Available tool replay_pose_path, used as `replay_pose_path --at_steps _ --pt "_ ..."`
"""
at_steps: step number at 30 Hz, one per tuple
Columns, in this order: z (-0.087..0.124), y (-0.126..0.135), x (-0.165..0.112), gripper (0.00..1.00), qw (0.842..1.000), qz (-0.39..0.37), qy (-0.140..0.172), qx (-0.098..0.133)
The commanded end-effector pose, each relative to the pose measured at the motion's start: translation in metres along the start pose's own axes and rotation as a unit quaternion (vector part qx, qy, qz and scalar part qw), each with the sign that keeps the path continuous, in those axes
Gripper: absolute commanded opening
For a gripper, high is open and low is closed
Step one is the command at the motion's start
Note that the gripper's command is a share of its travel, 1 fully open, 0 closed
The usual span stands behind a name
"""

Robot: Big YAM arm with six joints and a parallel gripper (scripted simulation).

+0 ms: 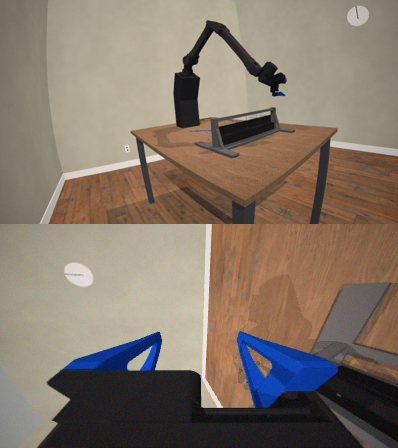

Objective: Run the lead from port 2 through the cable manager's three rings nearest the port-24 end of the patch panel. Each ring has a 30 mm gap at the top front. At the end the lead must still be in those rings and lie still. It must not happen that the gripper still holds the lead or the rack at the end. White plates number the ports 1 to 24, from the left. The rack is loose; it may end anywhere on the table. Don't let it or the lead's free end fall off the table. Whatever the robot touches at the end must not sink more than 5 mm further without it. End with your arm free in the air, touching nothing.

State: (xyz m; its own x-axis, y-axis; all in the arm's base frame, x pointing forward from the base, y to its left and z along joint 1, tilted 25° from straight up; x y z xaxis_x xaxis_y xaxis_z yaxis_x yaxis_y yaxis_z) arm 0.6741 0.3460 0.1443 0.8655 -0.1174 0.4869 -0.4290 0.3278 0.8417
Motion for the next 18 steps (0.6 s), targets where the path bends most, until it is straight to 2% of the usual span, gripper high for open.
replay_pose_path --at_steps 1,6,7,9,10,12,13,15,16,18 --pt "0.031 0.036 0.035 1.0 0.999 0.045 -0.027 0.003" --pt "0.086 0.071 0.07 1.0 0.987 0.11 -0.104 -0.059" --pt "0.092 0.076 0.073 1.0 0.987 0.11 -0.104 -0.059" --pt "0.117 0.089 0.084 1.0 0.976 0.141 -0.141 -0.092" --pt "0.126 0.096 0.088 1.0 0.976 0.141 -0.141 -0.092" --pt "0.153 0.11 0.097 1.0 0.959 0.173 -0.181 -0.132" --pt "0.164 0.119 0.1 1.0 0.959 0.173 -0.181 -0.132" --pt "0.195 0.133 0.107 1.0 0.937 0.206 -0.221 -0.176" --pt "0.207 0.143 0.109 1.0 0.937 0.206 -0.221 -0.176" --pt "0.207 0.143 0.109 1.0 0.937 0.206 -0.221 -0.176"
Point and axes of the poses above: the point where the finger pads meet when closed, its own z axis back along the fingers, its own y axis across the jaws, x = y × z, the point moved 2 cm from there along z, back along the fingers, and after that the axes turned 2 degrees about -z, right-handed, at the moved point
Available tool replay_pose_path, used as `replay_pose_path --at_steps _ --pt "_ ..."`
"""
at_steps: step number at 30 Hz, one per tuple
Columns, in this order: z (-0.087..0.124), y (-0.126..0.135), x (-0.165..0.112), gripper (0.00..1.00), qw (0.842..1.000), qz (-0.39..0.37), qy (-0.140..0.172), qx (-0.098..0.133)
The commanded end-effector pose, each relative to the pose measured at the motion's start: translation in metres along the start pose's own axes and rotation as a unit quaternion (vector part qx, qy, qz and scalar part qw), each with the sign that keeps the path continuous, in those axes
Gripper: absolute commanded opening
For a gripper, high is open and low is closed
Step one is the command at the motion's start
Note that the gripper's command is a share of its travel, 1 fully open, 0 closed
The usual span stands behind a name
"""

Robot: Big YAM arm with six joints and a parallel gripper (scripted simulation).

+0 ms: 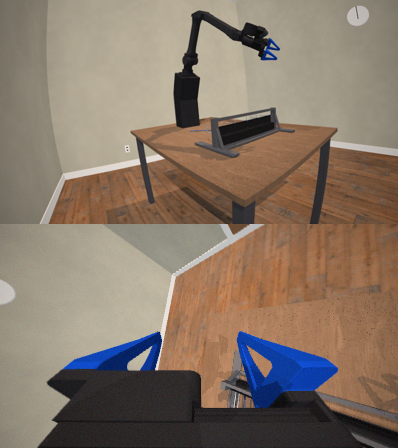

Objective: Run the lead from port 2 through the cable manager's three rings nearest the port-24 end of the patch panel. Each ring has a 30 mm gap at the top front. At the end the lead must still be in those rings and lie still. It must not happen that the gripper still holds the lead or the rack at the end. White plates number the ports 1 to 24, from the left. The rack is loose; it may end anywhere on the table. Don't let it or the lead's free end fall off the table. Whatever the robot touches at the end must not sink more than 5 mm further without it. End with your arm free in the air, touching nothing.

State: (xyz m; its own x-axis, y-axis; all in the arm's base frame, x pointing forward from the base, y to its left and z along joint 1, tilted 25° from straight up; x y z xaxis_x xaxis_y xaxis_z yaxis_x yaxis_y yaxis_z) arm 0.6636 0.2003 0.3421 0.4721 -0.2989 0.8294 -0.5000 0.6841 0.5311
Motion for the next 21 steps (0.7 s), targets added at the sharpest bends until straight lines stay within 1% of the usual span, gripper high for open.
replay_pose_path --at_steps 1,3,4,5,6,7,8,9,10,11,12,13,14,15,17,18,19,21 --pt "0.042 0.009 0.034 1.0 0.998 0.054 -0.032 -0.03" --pt "0.086 0.012 0.061 1.0 0.99 0.093 -0.072 -0.083" --pt "0.1 0.012 0.069 1.0 0.983 0.113 -0.092 -0.112" --pt "0.112 0.015 0.074 1.0 0.983 0.113 -0.092 -0.112" --pt "0.129 0.015 0.081 1.0 0.975 0.131 -0.11 -0.142" --pt "0.138 0.017 0.085 1.0 0.975 0.131 -0.11 -0.142" --pt "0.16 0.019 0.093 1.0 0.965 0.15 -0.129 -0.173" --pt "0.164 0.02 0.094 1.0 0.965 0.15 -0.129 -0.173" --pt "0.191 0.023 0.103 1.0 0.954 0.167 -0.146 -0.204" --pt "0.211 0.024 0.107 1.0 0.94 0.184 -0.162 -0.236" --pt "0.219 0.026 0.109 1.0 0.94 0.184 -0.162 -0.236" --pt "0.247 0.029 0.114 1.0 0.926 0.199 -0.177 -0.268" --pt "0.267 0.031 0.116 1.0 0.91 0.214 -0.19 -0.301" --pt "0.275 0.033 0.117 1.0 0.91 0.214 -0.19 -0.301" --pt "0.275 0.033 0.117 1.0 0.91 0.214 -0.19 -0.301" --pt "0.289 0.028 0.112 1.0 0.902 0.21 -0.195 -0.324" --pt "0.258 -0.016 0.078 1.0 0.919 0.142 -0.165 -0.327" --pt "0.258 -0.015 0.078 1.0 0.92 0.143 -0.164 -0.325"
Point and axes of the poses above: the point where the finger pads meet when closed, its own z axis back along the fingers, its own y axis across the jaws, x = y × z, the point moved 2 cm from there along z, back along the fingers, and after that the axes turned 2 degrees about -z, right-handed, at the moved point
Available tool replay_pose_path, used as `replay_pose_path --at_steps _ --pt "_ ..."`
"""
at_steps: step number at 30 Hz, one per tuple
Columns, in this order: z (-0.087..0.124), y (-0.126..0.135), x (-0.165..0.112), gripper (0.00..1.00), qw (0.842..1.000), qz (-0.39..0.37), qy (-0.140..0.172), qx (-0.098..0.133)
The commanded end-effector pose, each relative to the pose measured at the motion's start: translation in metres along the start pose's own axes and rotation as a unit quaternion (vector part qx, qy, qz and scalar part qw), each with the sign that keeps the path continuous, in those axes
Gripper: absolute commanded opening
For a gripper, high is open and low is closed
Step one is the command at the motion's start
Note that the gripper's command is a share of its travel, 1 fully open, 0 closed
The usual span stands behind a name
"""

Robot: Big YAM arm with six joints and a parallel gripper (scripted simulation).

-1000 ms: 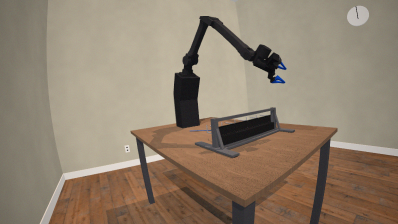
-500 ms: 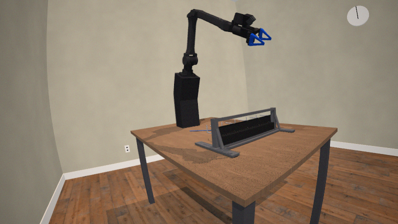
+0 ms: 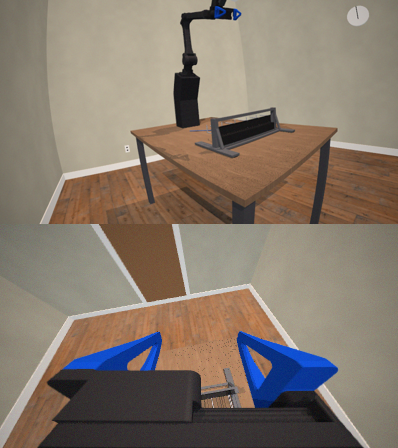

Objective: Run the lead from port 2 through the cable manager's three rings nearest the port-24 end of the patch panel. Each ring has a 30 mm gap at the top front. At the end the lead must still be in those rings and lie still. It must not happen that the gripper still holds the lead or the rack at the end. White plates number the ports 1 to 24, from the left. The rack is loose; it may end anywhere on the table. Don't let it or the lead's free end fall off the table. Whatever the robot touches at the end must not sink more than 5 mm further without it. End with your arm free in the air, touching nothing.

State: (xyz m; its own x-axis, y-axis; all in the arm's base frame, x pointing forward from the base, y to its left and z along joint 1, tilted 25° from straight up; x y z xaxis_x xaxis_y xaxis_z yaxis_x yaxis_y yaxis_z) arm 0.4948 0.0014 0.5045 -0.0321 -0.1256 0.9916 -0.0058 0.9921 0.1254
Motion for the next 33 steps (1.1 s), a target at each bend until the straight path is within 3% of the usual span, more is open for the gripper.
replay_pose_path --at_steps 1,3,4,5,6,7,8,9,10,13,15,16,17,19,20,21,22,23,24,25,26,27,28,30,32,33 --pt "-0.024 -0.011 -0.061 1.0 0.998 -0.016 0.062 -0.01" --pt "-0.024 -0.01 -0.061 1.0 0.998 -0.016 0.062 -0.009" --pt "-0.036 -0.008 -0.095 1.0 0.995 -0.059 0.082 -0.01" --pt "-0.036 -0.008 -0.094 1.0 0.995 -0.059 0.081 -0.009" --pt "-0.043 -0.008 -0.13 1.0 0.988 -0.1 0.114 -0.016" --pt "-0.044 -0.008 -0.134 1.0 0.988 -0.1 0.114 -0.016" --pt "-0.048 -0.011 -0.168 1.0 0.979 -0.141 0.145 -0.028" --pt "-0.049 -0.011 -0.172 1.0 0.979 -0.141 0.145 -0.028" --pt "-0.051 -0.015 -0.21 1.0 0.967 -0.179 0.175 -0.043" --pt "-0.051 -0.015 -0.21 1.0 0.967 -0.179 0.175 -0.043" --pt "-0.048 -0.022 -0.281 1.0 0.937 -0.251 0.229 -0.079" --pt "-0.048 -0.022 -0.281 1.0 0.937 -0.251 0.229 -0.079" --pt "-0.043 -0.025 -0.314 1.0 0.92 -0.283 0.253 -0.099" --pt "-0.043 -0.025 -0.314 1.0 0.92 -0.283 0.253 -0.099" --pt "-0.037 -0.028 -0.346 1.0 0.901 -0.313 0.274 -0.12" --pt "-0.037 -0.028 -0.346 1.0 0.901 -0.313 0.274 -0.12" --pt "-0.029 -0.031 -0.375 1.0 0.882 -0.34 0.293 -0.142" --pt "-0.029 -0.031 -0.375 1.0 0.882 -0.34 0.293 -0.142" --pt "-0.019 -0.034 -0.402 1.0 0.862 -0.365 0.311 -0.164" --pt "-0.019 -0.034 -0.402 1.0 0.862 -0.365 0.311 -0.164" --pt "-0.009 -0.036 -0.427 1.0 0.842 -0.388 0.326 -0.185" --pt "-0.009 -0.036 -0.427 1.0 0.842 -0.388 0.326 -0.185" --pt "0.002 -0.039 -0.45 1.0 0.822 -0.408 0.339 -0.207" --pt "0.002 -0.039 -0.45 1.0 0.822 -0.408 0.339 -0.207" --pt "0.024 -0.043 -0.49 1.0 0.784 -0.442 0.359 -0.248" --pt "0.024 -0.043 -0.49 1.0 0.784 -0.442 0.359 -0.248"
Point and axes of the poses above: the point where the finger pads meet when closed, its own z axis back along the fingers, its own y axis across the jaws, x = y × z, the point moved 2 cm from there along z, back along the fingers, and after that the axes turned 2 degrees about -z, right-handed, at the moved point
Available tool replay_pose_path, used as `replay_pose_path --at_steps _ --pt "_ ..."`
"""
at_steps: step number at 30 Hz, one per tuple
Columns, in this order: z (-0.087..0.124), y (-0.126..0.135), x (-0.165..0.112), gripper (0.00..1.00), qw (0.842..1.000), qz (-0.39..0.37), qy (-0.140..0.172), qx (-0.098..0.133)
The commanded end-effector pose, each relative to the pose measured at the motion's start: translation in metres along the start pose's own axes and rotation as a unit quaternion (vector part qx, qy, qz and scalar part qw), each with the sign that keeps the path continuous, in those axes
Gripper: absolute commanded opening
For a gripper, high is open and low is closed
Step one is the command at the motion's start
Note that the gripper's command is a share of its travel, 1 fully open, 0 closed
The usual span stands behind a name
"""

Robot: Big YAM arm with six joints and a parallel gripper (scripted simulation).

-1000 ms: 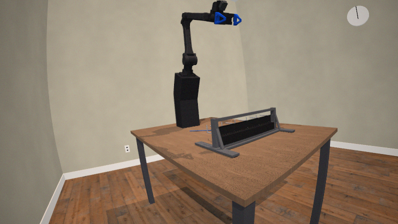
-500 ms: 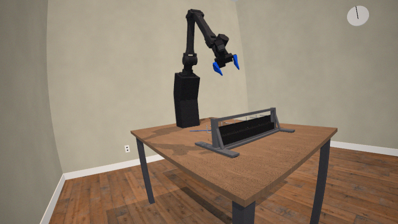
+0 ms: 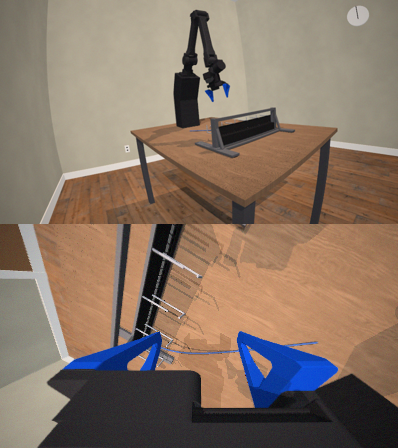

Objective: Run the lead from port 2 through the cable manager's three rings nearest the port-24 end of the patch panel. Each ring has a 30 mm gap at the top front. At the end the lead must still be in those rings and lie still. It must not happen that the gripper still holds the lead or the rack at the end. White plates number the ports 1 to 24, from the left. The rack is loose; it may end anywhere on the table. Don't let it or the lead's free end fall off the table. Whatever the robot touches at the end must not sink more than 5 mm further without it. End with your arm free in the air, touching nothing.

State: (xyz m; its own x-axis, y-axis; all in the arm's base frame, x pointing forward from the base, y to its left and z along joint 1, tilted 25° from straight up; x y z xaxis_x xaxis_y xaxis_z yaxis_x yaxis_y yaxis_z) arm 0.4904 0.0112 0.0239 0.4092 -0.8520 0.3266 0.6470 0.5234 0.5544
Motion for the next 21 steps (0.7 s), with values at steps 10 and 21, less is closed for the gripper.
replay_pose_path --at_steps 10,21 --pt "-0.031 -0.104 -0.074 1.0 0.973 -0.198 0.044 -0.109" --pt "-0.034 -0.114 -0.08 1.0 0.967 -0.219 0.044 -0.122"
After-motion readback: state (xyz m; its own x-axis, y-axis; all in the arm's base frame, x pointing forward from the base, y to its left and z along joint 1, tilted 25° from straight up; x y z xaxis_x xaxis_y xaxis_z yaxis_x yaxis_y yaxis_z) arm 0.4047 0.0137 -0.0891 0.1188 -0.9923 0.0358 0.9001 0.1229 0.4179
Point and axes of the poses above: the point where the finger pads meet when closed, its own z axis back along the fingers, its own y axis across the jaws, x = y × z, the point moved 2 cm from there along z, back along the fingers, and after that the axes turned 2 degrees about -z, right-handed, at the moved point
